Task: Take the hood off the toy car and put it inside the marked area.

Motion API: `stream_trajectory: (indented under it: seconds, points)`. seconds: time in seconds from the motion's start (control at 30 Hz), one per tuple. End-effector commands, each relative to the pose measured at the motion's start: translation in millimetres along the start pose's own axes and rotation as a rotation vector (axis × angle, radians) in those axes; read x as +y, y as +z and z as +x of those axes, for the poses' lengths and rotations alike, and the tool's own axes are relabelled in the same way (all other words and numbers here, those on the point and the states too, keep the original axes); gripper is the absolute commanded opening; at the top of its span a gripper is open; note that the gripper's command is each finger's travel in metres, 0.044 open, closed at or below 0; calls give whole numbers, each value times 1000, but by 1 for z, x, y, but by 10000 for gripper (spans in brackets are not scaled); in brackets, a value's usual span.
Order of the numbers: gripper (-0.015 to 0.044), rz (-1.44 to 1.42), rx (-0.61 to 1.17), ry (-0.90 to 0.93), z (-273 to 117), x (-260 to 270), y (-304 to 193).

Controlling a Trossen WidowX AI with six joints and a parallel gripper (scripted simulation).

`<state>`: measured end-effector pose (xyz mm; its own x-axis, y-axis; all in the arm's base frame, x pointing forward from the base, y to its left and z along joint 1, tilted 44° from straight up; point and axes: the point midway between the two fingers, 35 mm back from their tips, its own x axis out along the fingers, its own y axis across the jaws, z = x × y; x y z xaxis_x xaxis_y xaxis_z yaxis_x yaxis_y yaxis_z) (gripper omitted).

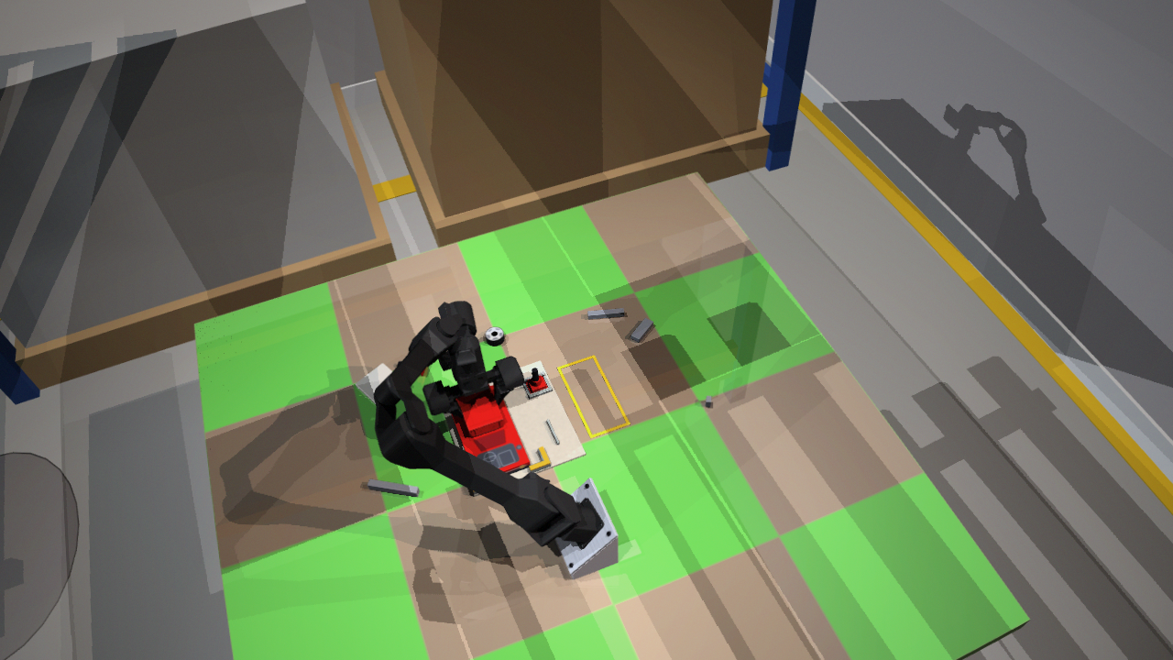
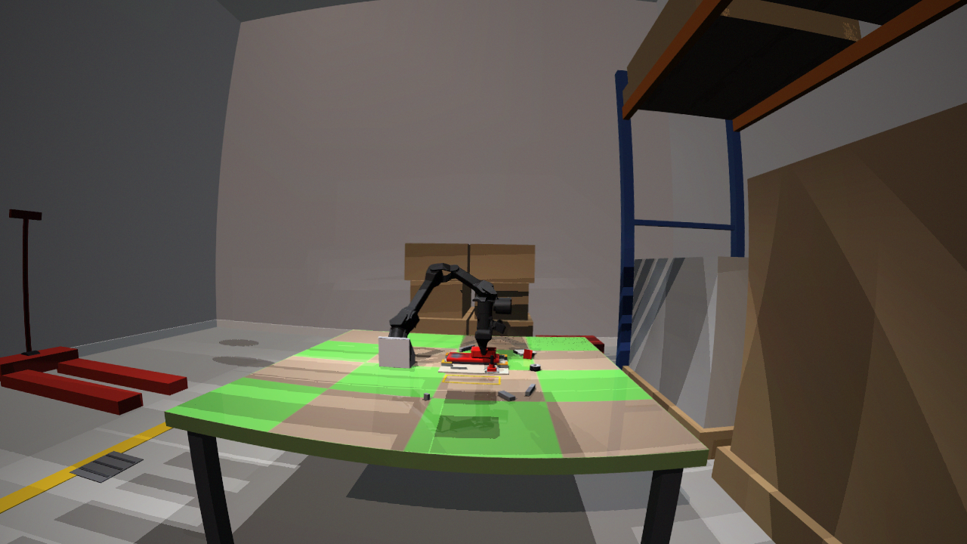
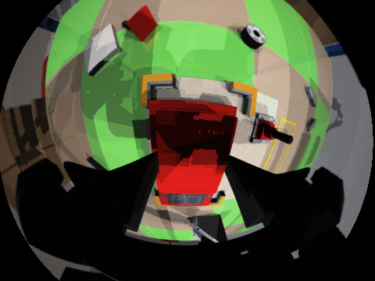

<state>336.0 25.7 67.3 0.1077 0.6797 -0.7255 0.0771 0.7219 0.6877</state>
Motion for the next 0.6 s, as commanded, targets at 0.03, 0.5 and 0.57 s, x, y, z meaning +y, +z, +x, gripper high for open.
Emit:
stream_trajectory:
  seconds: [0.03, 0.5, 0.57]
  points:
    - [0, -4, -4, -3, -5, 0, 1]
    - [0, -3, -4, -3, -15, 0, 1]
    - [0, -3, -4, -3, -16, 0, 1]
